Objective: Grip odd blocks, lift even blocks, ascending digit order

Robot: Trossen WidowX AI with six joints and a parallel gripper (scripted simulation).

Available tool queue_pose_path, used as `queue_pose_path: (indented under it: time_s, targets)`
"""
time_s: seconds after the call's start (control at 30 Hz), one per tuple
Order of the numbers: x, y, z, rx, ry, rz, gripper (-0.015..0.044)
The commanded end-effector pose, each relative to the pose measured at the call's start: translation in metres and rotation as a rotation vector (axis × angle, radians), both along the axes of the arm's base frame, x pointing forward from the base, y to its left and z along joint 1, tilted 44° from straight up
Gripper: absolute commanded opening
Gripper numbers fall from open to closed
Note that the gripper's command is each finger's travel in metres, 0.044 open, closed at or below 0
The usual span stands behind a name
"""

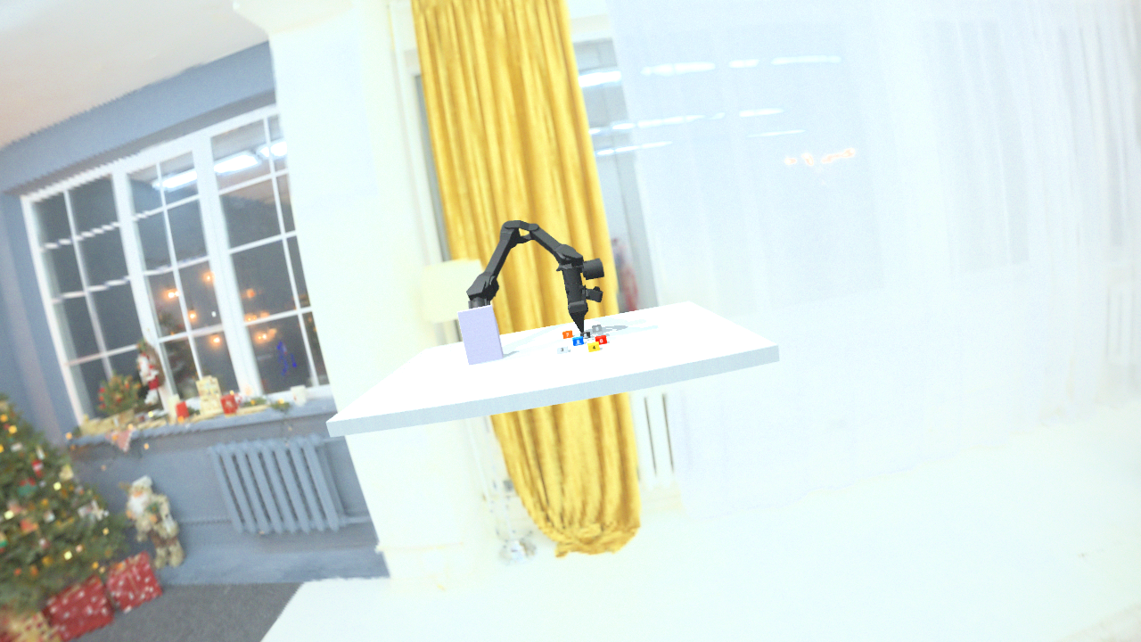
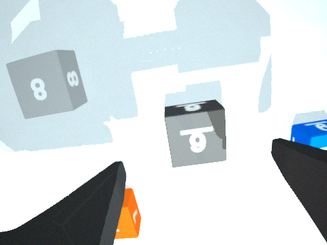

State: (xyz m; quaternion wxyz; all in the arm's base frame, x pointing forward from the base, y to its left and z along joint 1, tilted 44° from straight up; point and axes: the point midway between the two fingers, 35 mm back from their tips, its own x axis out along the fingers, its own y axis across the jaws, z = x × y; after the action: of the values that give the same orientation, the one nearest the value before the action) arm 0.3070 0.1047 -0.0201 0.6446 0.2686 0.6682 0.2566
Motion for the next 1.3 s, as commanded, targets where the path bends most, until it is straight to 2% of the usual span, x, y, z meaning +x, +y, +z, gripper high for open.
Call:
queue_pose_path:
  time_s: [0.0,0.23,0.6,1.27]
  targets:
    - [-0.0034,0.0057,-0.0064,0.005,0.011,-0.001,0.0400]
    - [-0.0041,0.0118,-0.0123,0.006,0.011,-0.001,0.0400]
    - [-0.0041,0.0118,-0.0123,0.006,0.011,-0.001,0.0120]
    - [-0.0038,0.0081,-0.0086,0.006,0.011,-0.001,0.0120]
